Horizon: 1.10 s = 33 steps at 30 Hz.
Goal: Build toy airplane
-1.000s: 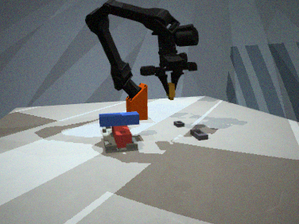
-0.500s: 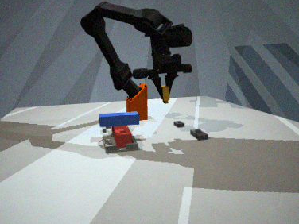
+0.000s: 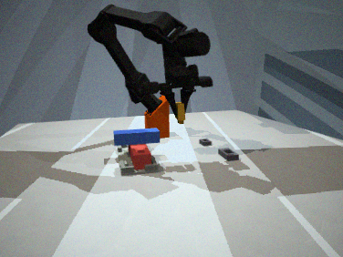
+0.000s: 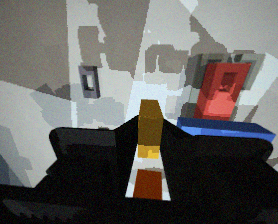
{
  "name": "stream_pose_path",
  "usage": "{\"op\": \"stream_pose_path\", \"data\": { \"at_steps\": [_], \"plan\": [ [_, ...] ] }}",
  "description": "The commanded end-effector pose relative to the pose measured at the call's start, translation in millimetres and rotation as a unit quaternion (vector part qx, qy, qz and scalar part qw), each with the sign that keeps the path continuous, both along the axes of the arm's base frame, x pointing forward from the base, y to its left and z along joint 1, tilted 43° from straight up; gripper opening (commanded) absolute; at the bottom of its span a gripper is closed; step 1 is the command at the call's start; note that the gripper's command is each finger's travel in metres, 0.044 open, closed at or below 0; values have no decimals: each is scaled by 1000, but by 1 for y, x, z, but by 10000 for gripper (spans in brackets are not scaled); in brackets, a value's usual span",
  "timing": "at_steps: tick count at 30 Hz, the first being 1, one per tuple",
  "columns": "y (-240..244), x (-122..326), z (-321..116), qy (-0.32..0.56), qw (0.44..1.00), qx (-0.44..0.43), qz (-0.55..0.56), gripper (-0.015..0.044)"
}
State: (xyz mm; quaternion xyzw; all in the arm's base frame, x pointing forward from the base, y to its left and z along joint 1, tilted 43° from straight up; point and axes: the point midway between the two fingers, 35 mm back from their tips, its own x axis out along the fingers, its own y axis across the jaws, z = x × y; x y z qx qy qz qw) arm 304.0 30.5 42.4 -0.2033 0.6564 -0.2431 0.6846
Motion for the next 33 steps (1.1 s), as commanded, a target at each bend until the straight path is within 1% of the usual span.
{"op": "stream_pose_path", "data": {
  "at_steps": [1, 33],
  "plan": [
    [-10, 7, 9, -7, 1000, -2, 4, 0],
    [-94, 26, 55, 3, 999, -47, 4, 0]
  ]
}}
